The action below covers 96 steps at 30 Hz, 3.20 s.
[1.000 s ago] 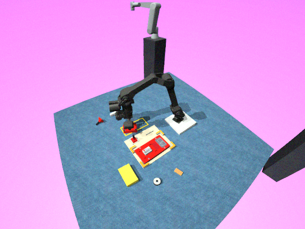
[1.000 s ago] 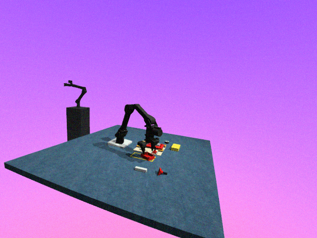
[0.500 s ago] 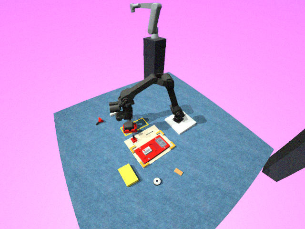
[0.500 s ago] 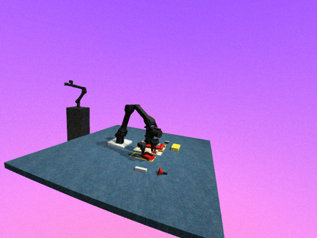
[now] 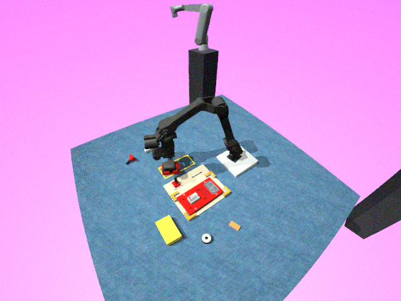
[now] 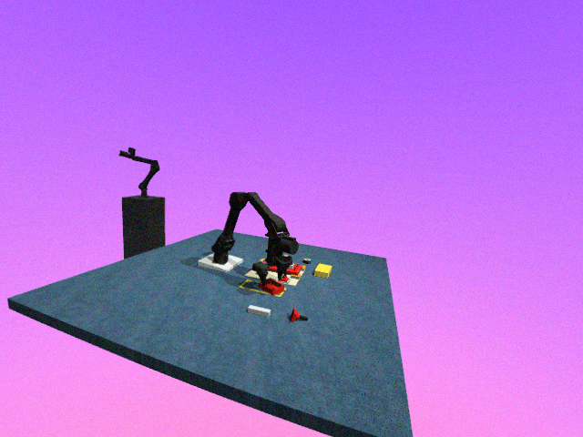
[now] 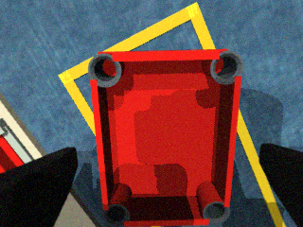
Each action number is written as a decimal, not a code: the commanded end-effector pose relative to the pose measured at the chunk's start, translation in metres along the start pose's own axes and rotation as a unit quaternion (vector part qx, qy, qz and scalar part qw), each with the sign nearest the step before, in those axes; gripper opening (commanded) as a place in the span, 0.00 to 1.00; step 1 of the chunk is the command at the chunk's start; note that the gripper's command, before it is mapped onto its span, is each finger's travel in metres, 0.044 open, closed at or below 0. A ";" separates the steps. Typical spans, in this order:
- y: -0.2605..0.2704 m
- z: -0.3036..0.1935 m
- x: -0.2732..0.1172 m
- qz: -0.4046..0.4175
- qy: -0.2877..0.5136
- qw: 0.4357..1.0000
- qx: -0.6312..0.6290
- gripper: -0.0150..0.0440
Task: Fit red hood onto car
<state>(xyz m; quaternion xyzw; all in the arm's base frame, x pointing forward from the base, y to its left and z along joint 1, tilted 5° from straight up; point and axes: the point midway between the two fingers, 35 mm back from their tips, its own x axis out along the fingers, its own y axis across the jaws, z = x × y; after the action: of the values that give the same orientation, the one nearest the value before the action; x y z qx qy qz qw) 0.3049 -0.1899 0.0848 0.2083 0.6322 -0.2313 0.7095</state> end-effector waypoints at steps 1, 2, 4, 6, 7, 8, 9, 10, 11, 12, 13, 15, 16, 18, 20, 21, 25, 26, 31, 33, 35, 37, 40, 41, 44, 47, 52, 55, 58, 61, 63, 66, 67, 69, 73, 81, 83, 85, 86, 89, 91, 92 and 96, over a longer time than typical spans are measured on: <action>0.001 0.000 0.002 0.002 0.000 1.000 -0.002 1.00; 0.001 0.000 0.003 0.002 0.000 1.000 -0.002 1.00; 0.001 0.000 0.004 0.002 0.000 1.000 -0.002 1.00; 0.001 0.000 0.005 0.002 0.000 1.000 -0.002 1.00; 0.001 0.000 0.005 0.002 0.000 1.000 -0.002 1.00; 0.001 0.000 0.006 0.002 0.000 1.000 -0.002 1.00; 0.001 0.000 0.006 0.002 0.000 1.000 -0.002 1.00; 0.001 0.000 0.007 0.002 0.000 1.000 -0.002 1.00; 0.001 0.000 0.007 0.002 0.000 1.000 -0.002 1.00; 0.001 0.000 0.008 0.002 0.000 1.000 -0.002 1.00; 0.001 0.000 0.008 0.002 0.000 1.000 -0.002 1.00; 0.001 0.000 0.009 0.002 0.000 1.000 -0.002 1.00; 0.001 0.000 0.010 0.002 0.000 1.000 -0.002 1.00; 0.001 0.000 0.011 0.002 0.000 1.000 -0.002 1.00; 0.001 0.000 0.012 0.002 0.000 1.000 -0.002 1.00; 0.001 0.000 0.012 0.002 0.000 1.000 -0.002 1.00; 0.001 0.000 0.014 0.002 0.000 1.000 -0.002 1.00; 0.001 0.000 0.015 0.002 0.000 1.000 -0.002 1.00; 0.000 0.000 0.014 0.000 0.000 1.000 0.000 0.87; 0.000 0.000 0.014 0.000 0.000 1.000 0.000 0.81; 0.000 0.000 0.014 0.000 0.000 1.000 0.000 0.79; 0.000 0.000 0.014 0.000 0.000 1.000 0.000 0.77; 0.000 0.000 0.014 0.000 0.000 1.000 0.000 0.73; 0.000 0.000 0.014 0.000 0.000 1.000 0.000 0.72; 0.000 0.000 0.014 0.000 0.000 1.000 0.000 0.59; 0.000 0.000 0.012 0.000 0.000 1.000 0.000 0.45; 0.000 0.000 0.005 0.000 0.000 1.000 0.000 0.25; 0.000 0.000 0.001 0.000 0.000 1.000 0.000 0.25; 0.000 0.000 -0.005 0.000 0.000 1.000 0.000 0.25; 0.000 0.000 -0.011 0.000 0.000 1.000 0.000 0.25; 0.000 0.000 -0.016 0.000 0.000 1.000 0.000 0.25; 0.000 0.000 -0.023 0.000 0.000 1.000 0.000 0.25; 0.000 0.000 -0.025 0.000 0.000 1.000 0.000 0.25; 0.000 0.000 -0.030 0.000 0.000 1.000 0.000 0.25; 0.000 0.000 -0.040 0.000 0.000 1.000 0.000 0.25; 0.000 0.000 -0.057 0.000 0.000 1.000 0.000 0.25; 0.000 0.000 -0.060 0.000 0.000 1.000 0.000 0.25; 0.000 0.000 -0.063 0.000 0.000 1.000 0.000 0.25; 0.000 0.000 -0.064 0.000 0.000 1.000 0.000 0.25; 0.000 0.000 -0.067 0.000 0.000 1.000 0.000 0.25; 0.000 0.000 -0.069 0.000 0.000 1.000 0.000 0.25; 0.000 0.000 -0.070 0.000 0.000 1.000 0.000 0.25; 0.000 0.000 -0.065 -0.001 0.005 1.000 -0.013 0.25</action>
<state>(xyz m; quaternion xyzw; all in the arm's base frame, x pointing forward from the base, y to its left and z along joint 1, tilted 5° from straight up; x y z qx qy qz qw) 0.2976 -0.1855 0.1497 0.2074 0.6359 -0.2293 0.7071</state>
